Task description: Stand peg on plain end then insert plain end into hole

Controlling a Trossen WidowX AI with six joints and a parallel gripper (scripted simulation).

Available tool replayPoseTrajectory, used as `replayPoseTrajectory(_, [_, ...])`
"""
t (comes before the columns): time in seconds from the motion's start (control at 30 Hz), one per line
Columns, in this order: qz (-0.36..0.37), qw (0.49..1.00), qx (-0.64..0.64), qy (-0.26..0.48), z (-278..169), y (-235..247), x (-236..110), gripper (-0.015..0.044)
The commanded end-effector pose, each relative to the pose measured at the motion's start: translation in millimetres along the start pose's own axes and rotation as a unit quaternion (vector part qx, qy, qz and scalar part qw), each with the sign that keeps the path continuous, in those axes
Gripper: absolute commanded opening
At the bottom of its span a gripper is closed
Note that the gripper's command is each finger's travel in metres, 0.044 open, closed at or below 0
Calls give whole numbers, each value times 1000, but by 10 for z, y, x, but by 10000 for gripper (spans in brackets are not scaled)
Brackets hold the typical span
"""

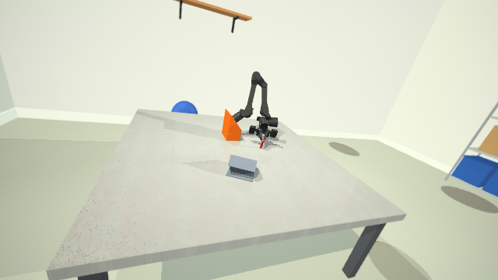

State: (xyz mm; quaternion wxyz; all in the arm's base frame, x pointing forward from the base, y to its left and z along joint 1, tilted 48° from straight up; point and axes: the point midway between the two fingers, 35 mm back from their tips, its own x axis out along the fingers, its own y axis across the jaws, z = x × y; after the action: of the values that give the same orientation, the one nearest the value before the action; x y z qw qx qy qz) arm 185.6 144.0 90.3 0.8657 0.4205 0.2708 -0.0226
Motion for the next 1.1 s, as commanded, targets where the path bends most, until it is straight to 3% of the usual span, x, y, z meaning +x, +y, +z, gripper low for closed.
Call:
replayPoseTrajectory(0.0, [-3,1000,-1,-19,-16,-17,-21,51])
replayPoseTrajectory(0.83, [-3,992,-1,-127,-115,-27,-155,51])
replayPoseTrajectory(1.07, [-4,994,-1,-112,-111,-29,-157,51])
